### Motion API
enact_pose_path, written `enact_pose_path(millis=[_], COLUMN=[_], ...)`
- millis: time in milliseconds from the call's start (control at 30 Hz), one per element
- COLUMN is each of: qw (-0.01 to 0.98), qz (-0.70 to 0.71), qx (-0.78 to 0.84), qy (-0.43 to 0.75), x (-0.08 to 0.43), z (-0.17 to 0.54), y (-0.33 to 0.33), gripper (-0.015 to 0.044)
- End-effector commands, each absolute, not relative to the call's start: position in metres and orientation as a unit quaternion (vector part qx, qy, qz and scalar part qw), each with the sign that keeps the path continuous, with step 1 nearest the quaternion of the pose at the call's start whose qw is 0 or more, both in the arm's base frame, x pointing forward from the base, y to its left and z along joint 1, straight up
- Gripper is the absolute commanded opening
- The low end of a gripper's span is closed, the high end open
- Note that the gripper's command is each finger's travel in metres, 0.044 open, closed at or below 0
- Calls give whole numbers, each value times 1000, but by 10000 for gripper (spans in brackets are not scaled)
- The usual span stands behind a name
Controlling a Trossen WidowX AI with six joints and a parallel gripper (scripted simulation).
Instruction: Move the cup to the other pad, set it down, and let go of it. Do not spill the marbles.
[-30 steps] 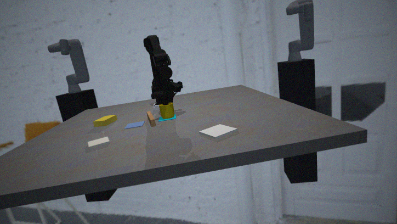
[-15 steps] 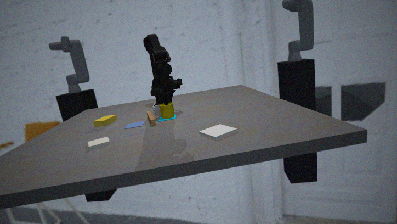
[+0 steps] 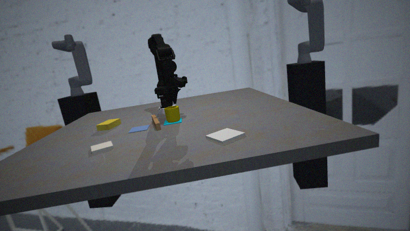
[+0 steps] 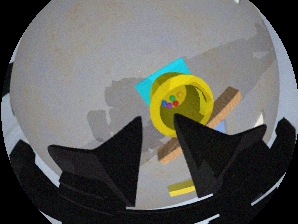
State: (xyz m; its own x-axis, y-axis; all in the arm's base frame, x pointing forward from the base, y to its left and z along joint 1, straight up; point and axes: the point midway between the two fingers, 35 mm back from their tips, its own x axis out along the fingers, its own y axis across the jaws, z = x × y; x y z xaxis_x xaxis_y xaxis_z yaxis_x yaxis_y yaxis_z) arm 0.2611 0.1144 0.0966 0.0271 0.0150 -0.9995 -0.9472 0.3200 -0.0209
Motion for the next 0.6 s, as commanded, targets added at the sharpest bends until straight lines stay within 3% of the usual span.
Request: enact_pose_path(millis=[0, 200, 567], qw=[589, 588, 586], qz=[409, 409, 411], qx=[-413, -413, -414], qy=[561, 562, 563], x=[262, 259, 259], z=[106, 109, 108], y=[115, 113, 113], gripper=[147, 147, 435])
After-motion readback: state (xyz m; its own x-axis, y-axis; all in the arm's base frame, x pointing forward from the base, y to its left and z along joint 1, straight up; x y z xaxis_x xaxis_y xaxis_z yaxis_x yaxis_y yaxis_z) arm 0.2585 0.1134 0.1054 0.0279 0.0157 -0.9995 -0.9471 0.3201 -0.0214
